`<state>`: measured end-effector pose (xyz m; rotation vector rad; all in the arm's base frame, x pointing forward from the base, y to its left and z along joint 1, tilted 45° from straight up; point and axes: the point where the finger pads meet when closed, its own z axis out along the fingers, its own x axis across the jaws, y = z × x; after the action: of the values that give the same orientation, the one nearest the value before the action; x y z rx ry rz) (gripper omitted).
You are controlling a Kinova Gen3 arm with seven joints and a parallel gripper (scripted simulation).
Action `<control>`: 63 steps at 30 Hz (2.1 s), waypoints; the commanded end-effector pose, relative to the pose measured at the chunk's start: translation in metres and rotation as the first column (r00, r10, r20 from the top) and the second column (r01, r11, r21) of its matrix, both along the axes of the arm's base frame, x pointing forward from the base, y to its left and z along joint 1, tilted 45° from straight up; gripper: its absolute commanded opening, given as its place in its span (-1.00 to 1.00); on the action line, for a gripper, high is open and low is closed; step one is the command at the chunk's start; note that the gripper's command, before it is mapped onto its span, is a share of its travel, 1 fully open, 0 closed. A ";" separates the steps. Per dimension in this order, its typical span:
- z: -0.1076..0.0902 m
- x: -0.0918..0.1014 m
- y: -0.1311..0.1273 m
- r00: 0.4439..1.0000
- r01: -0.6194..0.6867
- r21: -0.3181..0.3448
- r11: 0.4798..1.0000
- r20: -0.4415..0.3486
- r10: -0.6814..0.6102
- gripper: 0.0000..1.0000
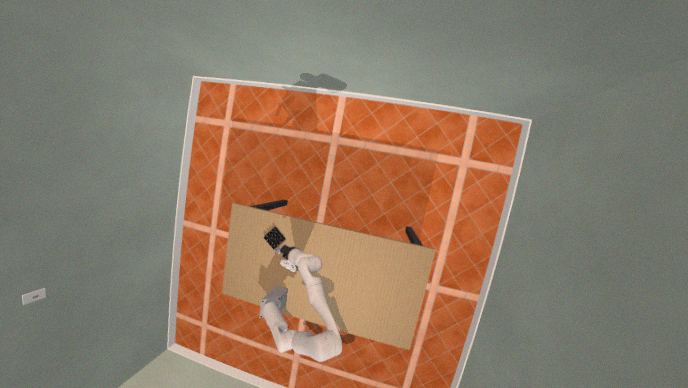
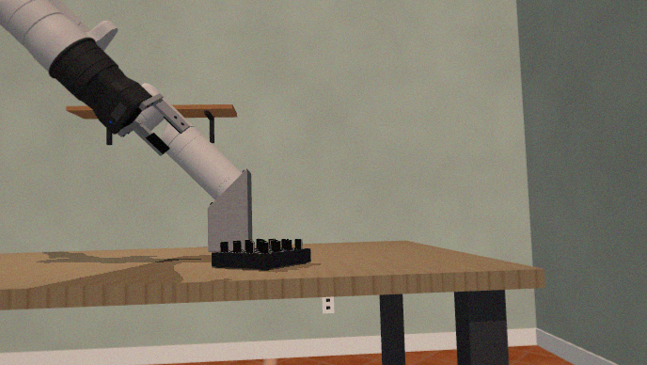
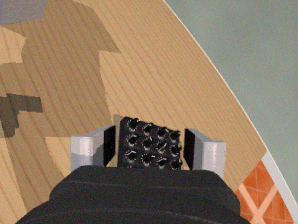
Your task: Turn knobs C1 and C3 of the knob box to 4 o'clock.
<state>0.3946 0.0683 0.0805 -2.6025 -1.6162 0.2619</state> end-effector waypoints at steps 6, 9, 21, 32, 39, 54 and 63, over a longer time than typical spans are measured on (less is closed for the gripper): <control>-0.006 -0.007 0.007 1.000 0.022 -0.007 1.000 -0.018 -0.022 1.00; -0.014 -0.008 0.010 0.998 0.055 -0.021 0.998 -0.020 -0.055 1.00; -0.020 -0.013 0.014 0.995 0.088 -0.038 0.995 -0.036 -0.089 1.00; -0.026 -0.016 0.017 0.992 0.120 -0.055 0.991 -0.042 -0.122 1.00; -0.033 -0.019 0.020 0.987 0.151 -0.073 0.986 -0.048 -0.155 1.00; -0.045 -0.025 0.026 0.974 0.212 -0.111 0.971 -0.053 -0.219 1.00; -0.051 -0.028 0.028 0.967 0.242 -0.130 0.962 -0.053 -0.250 1.00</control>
<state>0.3707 0.0927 0.0317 -2.8124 -1.2887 0.4290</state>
